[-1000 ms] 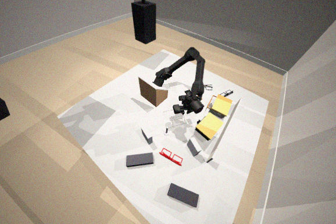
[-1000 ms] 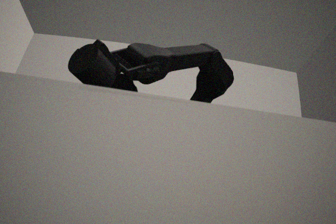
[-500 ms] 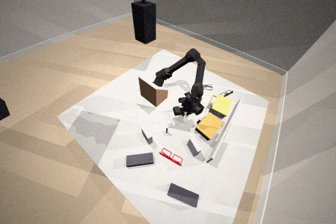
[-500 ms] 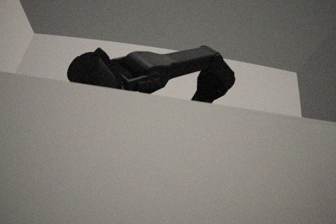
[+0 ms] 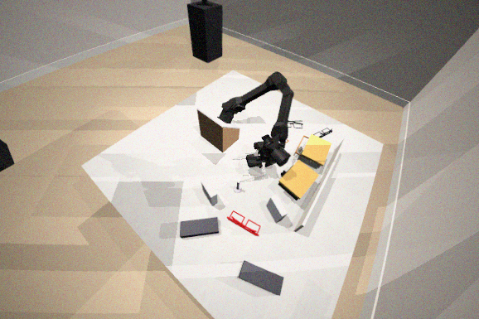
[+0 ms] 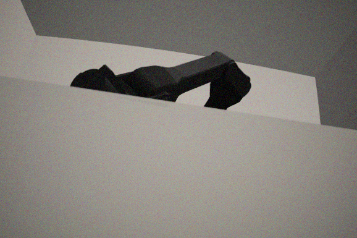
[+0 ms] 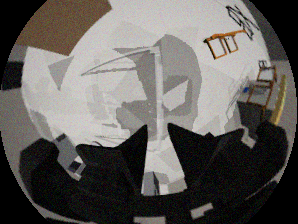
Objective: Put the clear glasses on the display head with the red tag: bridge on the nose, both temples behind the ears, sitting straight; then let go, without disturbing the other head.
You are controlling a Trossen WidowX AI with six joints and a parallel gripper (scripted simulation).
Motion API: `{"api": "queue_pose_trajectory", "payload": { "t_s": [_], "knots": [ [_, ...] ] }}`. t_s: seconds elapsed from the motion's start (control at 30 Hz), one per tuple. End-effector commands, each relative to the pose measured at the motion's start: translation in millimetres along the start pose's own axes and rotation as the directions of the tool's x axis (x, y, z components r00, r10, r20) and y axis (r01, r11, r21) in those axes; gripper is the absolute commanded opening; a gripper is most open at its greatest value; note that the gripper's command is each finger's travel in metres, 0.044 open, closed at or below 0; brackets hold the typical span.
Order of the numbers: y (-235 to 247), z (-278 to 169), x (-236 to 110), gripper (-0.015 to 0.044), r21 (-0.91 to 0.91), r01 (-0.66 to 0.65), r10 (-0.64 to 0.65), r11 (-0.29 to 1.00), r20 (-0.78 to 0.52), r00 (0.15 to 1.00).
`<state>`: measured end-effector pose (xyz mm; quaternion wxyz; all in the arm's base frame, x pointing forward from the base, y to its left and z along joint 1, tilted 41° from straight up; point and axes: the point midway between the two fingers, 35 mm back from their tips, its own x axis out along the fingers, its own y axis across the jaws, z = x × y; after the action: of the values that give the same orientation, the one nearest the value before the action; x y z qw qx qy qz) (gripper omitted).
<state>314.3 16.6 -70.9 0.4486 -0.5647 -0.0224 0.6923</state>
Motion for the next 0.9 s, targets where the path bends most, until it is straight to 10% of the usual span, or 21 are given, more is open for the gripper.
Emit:
{"api": "queue_pose_trajectory", "payload": {
  "t_s": [0.0,0.87],
  "knots": [
    [1.8,2.0,7.9,0.0140,0.013,0.004,-0.004,1.000,0.008,1.000],
    [0.2,1.4,11.9,0.0000,0.000,0.000,0.000,1.000,0.003,1.000]
  ]
}}
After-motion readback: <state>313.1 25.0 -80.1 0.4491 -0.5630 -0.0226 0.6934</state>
